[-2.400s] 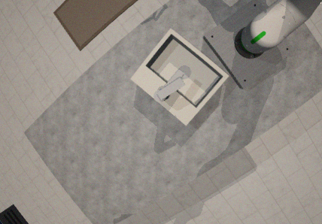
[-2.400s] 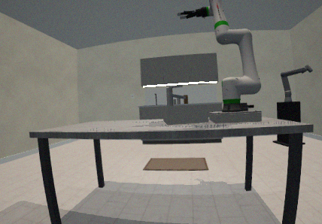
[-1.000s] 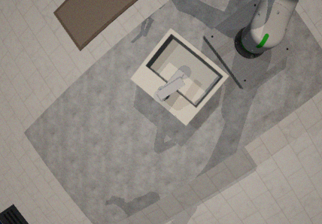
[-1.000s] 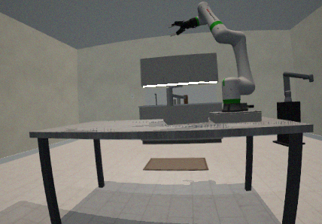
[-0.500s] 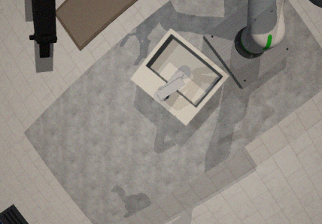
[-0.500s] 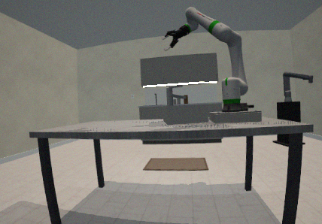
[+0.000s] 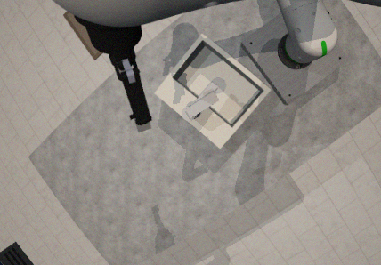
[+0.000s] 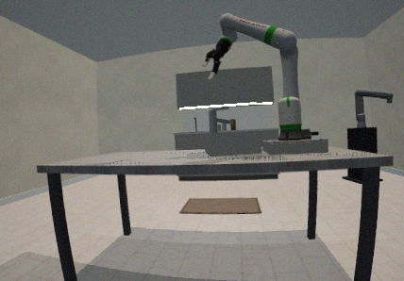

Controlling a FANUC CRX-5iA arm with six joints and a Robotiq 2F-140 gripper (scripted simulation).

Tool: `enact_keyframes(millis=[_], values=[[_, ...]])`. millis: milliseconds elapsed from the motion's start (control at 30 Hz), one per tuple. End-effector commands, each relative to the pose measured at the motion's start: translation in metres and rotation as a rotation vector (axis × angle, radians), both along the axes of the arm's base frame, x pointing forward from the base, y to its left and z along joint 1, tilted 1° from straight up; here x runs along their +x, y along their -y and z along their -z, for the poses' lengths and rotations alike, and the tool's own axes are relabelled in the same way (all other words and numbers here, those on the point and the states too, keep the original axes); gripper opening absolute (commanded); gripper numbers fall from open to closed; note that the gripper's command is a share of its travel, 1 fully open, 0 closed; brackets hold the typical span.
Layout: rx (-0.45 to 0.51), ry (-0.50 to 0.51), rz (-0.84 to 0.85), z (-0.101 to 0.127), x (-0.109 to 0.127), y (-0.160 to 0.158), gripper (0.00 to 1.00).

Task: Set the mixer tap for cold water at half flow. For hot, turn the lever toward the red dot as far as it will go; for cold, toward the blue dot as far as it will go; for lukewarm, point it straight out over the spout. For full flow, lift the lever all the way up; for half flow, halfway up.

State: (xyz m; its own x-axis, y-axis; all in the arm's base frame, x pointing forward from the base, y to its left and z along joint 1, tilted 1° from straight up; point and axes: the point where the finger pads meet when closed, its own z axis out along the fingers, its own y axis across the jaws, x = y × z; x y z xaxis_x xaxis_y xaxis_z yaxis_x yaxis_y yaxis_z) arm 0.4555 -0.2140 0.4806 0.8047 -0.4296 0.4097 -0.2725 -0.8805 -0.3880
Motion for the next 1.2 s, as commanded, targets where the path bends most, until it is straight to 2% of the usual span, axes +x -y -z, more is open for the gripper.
enact_keyframes(millis=[0,33,133,200,233,300,400,500,600,800,833,1167], values=[[-0.018,-0.148,-0.016,0.054,-0.014,-0.041,1.00],[-0.033,-0.207,-0.030,0.065,-0.021,-0.049,1.00],[-0.053,-0.261,-0.043,0.089,-0.031,-0.066,1.00],[-0.098,-0.353,-0.066,0.114,-0.048,-0.082,1.00],[-0.098,-0.353,-0.066,0.116,-0.049,-0.083,1.00],[-0.146,-0.424,-0.084,0.135,-0.063,-0.095,1.00],[-0.146,-0.424,-0.084,0.135,-0.063,-0.095,1.00],[-0.207,-0.493,-0.104,0.154,-0.080,-0.104,1.00],[-0.245,-0.527,-0.114,0.162,-0.088,-0.108,1.00],[-0.260,-0.539,-0.118,0.166,-0.091,-0.110,1.00],[-0.260,-0.539,-0.118,0.166,-0.091,-0.110,0.00],[-0.260,-0.539,-0.118,0.166,-0.091,-0.110,0.00]])
